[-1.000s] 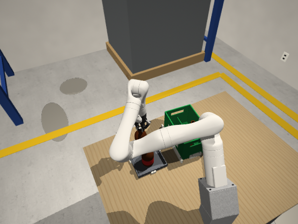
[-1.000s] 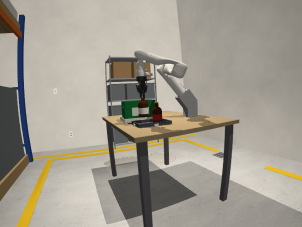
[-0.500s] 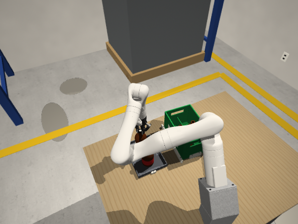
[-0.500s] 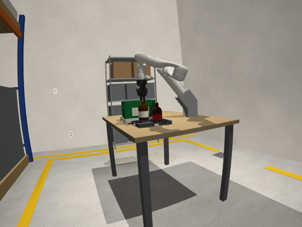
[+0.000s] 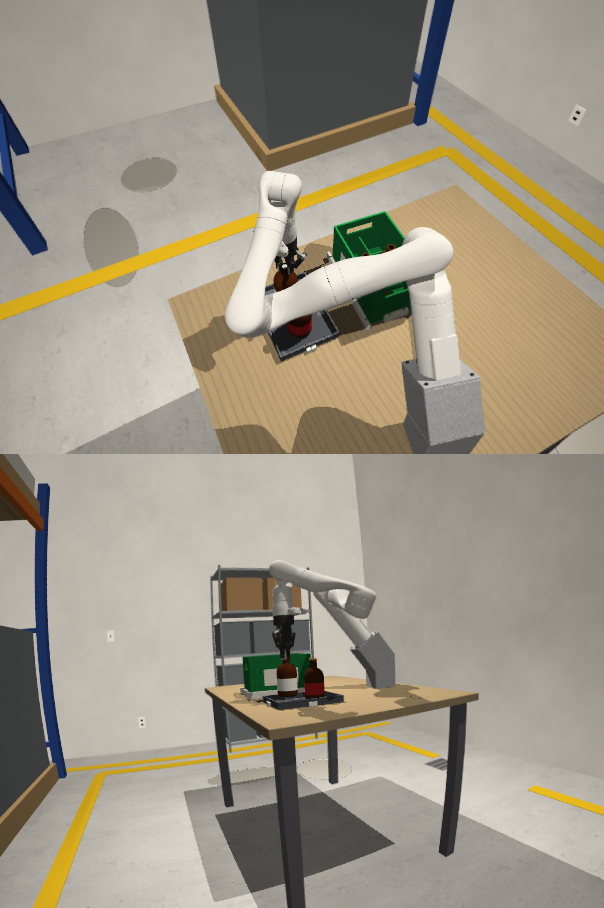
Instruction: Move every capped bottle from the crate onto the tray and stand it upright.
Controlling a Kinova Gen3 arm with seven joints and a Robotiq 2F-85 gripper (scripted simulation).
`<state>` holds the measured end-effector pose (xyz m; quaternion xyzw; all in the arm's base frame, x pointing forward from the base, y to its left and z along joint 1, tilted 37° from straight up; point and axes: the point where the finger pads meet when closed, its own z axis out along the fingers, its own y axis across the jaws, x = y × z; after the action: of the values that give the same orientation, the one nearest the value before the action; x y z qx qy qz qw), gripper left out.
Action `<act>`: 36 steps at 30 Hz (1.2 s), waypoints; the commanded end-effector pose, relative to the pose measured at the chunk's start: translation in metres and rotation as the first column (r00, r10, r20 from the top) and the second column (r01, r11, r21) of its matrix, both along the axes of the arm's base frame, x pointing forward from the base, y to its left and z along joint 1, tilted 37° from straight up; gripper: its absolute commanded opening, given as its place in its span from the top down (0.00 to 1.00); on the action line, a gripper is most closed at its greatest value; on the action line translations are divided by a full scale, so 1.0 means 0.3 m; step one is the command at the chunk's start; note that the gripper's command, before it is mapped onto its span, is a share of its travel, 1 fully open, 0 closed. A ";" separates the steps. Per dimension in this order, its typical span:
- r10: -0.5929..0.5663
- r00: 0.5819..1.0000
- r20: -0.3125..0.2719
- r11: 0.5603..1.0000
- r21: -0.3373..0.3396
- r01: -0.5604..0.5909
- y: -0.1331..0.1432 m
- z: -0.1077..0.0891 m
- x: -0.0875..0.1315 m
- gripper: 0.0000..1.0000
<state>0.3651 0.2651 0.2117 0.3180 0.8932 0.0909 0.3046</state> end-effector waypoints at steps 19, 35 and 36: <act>-0.010 1.000 0.004 1.000 0.002 0.010 -0.007 -0.014 0.014 1.00; -0.010 1.000 0.004 1.000 0.001 0.010 0.001 -0.023 0.019 1.00; -0.010 1.000 0.004 1.000 0.001 0.010 0.001 -0.023 0.019 1.00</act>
<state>0.3687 0.2660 0.2061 0.3204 0.8921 0.0913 0.3054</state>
